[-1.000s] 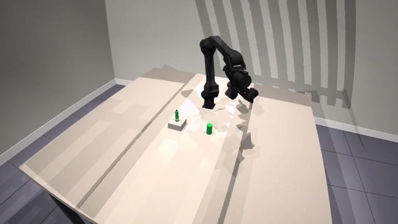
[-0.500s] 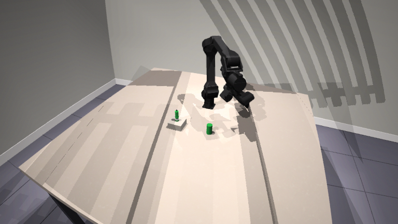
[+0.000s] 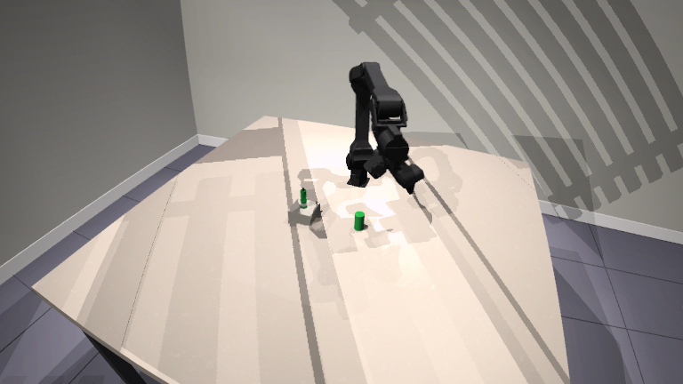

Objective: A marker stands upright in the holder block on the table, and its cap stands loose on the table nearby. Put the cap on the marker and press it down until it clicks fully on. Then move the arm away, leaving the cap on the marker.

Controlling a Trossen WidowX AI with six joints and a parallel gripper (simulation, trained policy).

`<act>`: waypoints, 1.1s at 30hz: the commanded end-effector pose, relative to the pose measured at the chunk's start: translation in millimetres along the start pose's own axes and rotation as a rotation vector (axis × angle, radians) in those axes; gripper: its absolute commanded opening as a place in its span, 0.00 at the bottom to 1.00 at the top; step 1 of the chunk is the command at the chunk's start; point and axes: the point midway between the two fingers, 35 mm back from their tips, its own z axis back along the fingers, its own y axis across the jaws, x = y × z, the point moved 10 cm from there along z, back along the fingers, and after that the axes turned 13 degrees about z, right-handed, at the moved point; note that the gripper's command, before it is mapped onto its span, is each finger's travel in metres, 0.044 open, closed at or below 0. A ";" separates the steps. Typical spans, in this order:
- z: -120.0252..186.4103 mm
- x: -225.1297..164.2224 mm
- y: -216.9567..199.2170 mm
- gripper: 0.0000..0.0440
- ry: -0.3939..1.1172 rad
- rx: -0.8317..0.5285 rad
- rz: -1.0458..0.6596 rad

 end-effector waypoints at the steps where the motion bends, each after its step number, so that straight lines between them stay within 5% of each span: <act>1: 2.3 10.8 1.2 0.72 -0.026 -0.015 -0.011; 33: 13.5 81.8 -4.5 0.70 -0.210 -0.151 -0.076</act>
